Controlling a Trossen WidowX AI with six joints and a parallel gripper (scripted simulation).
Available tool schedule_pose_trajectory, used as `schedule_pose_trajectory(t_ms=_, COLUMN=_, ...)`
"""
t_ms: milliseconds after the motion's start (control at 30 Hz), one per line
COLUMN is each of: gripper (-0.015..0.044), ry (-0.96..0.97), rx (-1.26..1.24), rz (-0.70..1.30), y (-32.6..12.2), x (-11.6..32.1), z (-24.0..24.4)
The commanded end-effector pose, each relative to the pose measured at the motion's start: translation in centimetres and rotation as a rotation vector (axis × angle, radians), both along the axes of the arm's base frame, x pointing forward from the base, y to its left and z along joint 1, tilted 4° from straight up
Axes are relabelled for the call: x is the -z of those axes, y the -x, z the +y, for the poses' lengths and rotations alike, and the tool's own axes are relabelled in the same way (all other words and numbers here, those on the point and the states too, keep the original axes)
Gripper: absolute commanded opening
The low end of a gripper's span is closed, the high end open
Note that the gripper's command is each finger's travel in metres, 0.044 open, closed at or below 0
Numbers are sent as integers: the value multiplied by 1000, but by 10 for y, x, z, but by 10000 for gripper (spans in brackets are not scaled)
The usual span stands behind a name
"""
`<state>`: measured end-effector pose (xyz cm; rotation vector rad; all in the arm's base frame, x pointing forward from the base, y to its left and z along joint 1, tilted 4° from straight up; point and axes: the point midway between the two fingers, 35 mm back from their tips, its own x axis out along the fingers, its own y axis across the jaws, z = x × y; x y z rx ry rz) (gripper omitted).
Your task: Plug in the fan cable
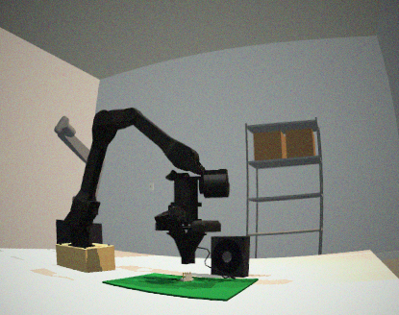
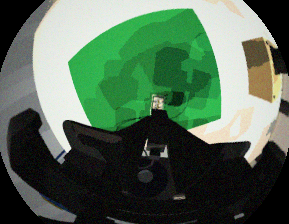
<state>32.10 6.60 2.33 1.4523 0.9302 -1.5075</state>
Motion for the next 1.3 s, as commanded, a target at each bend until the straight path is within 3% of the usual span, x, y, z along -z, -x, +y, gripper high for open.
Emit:
schedule_pose_trajectory(t_ms=0, gripper=0, ry=0, rx=4, rz=2, y=0, x=0, z=1)
schedule_pose_trajectory(t_ms=767, gripper=0, ry=0, rx=2, rz=2, y=3, x=-2, z=-5)
schedule_pose_trajectory(t_ms=933, gripper=0, ry=0, rx=2, rz=2, y=3, x=20, z=-6)
schedule_pose_trajectory(t_ms=1267, gripper=0, ry=0, rx=1, rz=2, y=3, x=20, z=-6)
